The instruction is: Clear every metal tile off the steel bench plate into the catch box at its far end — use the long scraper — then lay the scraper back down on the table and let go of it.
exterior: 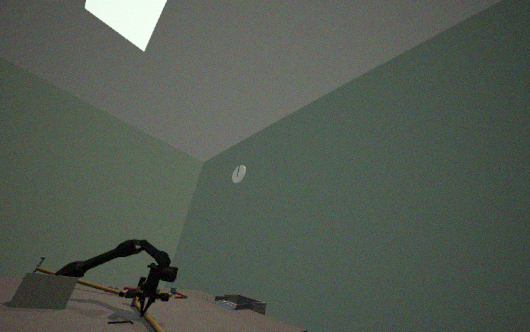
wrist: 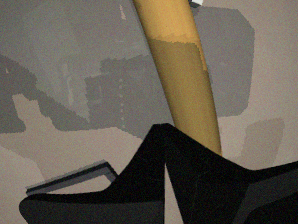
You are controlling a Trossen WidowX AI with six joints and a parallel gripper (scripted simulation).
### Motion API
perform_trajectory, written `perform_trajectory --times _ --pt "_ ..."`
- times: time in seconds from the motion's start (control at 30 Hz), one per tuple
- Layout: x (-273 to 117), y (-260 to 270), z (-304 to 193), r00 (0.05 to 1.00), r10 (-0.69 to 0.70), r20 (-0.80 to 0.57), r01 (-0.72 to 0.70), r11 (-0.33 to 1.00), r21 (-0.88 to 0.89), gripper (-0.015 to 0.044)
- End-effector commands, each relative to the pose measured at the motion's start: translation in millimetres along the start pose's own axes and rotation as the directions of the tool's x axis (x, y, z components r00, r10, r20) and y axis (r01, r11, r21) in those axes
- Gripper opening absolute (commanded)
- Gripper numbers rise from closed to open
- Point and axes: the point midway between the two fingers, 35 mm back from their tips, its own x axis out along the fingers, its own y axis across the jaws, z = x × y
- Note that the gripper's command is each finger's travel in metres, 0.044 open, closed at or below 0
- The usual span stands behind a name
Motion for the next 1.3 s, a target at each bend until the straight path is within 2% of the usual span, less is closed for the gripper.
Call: perform_trajectory --times 0.0,1.07,1.27 --pt "3.7 -5.2 1.5 1.000 -0.001 0.006 0.001 1.000 0.000 0.0000" --pt "-98.8 5.0 -1.0 0.998 -0.045 0.046 0.045 0.999 0.005 0.0000" --pt "-102.3 6.6 -1.8 0.998 -0.054 0.039 0.049 0.992 0.117 0.0000"
